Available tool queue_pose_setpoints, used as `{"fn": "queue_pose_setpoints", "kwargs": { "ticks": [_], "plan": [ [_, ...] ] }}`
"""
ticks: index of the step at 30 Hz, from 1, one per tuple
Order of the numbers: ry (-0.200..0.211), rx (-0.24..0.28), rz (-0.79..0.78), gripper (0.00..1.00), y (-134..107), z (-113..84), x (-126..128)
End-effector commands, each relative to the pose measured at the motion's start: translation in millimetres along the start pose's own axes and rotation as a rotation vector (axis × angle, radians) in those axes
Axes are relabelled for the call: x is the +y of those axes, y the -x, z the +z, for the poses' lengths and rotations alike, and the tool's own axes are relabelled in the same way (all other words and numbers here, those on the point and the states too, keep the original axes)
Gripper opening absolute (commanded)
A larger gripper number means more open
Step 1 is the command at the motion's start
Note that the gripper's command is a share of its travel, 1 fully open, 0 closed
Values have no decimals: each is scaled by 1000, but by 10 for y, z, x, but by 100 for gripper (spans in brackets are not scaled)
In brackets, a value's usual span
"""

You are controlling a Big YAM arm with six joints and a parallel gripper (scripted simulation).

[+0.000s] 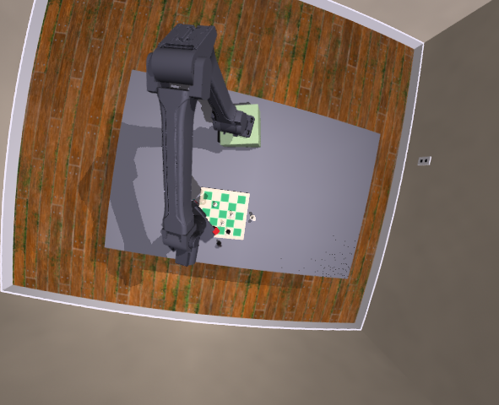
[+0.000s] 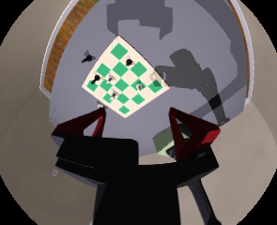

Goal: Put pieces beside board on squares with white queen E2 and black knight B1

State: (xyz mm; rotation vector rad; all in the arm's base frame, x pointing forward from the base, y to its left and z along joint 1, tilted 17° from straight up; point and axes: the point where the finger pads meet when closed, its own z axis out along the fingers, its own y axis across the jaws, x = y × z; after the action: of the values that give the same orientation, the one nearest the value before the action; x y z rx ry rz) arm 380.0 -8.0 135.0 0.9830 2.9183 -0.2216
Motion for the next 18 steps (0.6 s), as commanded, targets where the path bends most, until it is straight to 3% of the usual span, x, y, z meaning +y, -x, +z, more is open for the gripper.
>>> {"fn": "queue_pose_setpoints", "kwargs": {
  "ticks": [1, 3, 6, 9, 11, 18],
  "plan": [
    [37, -74, 118, 100, 148, -211, 402],
    [37, -74, 118, 100, 148, -211, 402],
    [26, -89, 148, 100, -169, -104, 856],
    [23, -95, 157, 100, -278, -71, 986],
    [19, -107, 173, 100, -492, -9, 1212],
    [17, -136, 205, 100, -957, 113, 1602]
  ]
}}
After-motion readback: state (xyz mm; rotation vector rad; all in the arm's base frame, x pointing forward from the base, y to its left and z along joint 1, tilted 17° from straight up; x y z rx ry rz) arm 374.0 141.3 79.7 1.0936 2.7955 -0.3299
